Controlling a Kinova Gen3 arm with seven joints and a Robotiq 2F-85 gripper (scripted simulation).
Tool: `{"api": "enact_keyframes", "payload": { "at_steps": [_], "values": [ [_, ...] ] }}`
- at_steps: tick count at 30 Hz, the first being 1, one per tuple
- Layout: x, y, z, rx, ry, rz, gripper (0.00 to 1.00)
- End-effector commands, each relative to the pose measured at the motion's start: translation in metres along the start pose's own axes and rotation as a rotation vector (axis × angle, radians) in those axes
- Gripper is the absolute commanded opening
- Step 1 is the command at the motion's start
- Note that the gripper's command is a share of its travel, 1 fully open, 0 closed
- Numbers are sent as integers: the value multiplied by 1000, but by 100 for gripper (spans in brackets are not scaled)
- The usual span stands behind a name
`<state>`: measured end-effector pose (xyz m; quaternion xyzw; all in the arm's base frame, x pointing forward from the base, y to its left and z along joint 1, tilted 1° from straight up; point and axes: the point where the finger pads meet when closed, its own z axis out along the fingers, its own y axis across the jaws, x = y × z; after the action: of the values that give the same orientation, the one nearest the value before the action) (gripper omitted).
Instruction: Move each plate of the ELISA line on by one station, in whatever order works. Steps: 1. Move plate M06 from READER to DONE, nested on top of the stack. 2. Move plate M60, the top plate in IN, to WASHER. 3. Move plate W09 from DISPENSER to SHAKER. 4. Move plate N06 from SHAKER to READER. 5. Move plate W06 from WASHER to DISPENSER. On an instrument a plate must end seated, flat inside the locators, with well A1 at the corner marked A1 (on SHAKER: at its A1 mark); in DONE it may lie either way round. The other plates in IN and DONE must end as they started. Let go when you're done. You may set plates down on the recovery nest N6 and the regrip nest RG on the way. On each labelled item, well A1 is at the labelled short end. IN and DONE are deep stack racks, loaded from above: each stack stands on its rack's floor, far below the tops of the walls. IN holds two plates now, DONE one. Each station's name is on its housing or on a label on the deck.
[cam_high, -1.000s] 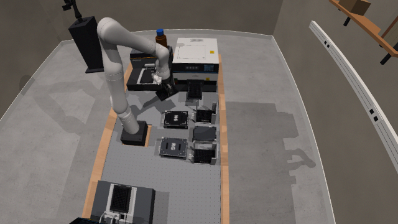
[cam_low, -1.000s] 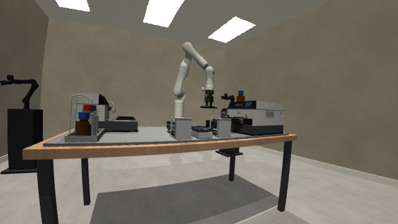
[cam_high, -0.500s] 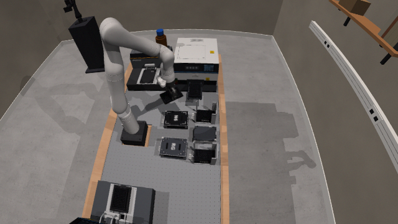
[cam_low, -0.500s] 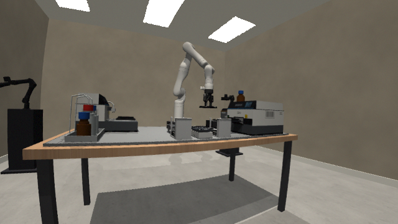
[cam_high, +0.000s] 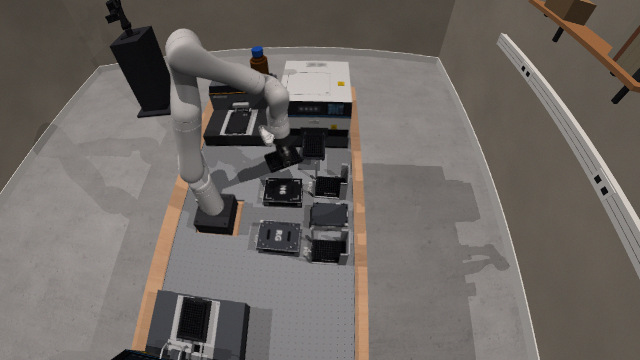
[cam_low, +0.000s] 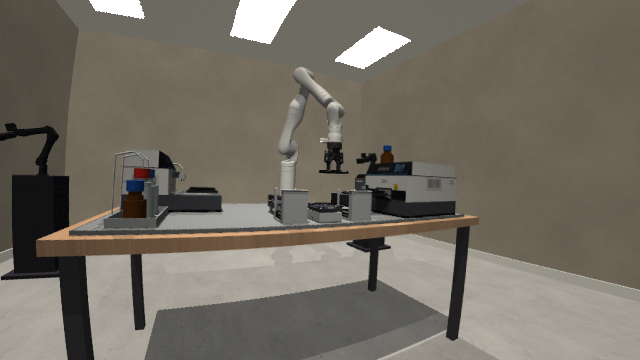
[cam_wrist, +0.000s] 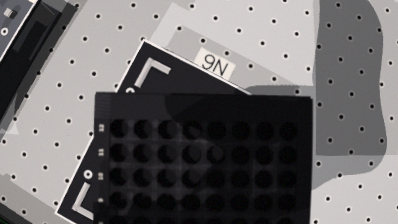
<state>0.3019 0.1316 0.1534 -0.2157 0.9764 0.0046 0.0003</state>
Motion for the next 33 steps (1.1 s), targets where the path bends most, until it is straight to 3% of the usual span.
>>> {"api": "enact_keyframes", "payload": {
  "at_steps": [1,4,33],
  "values": [
    [-6,-13,0,-1,-1,4,94],
    [-6,-13,0,-1,-1,4,94],
    [-43,-95,0,-1,-1,248,94]
  ]
}}
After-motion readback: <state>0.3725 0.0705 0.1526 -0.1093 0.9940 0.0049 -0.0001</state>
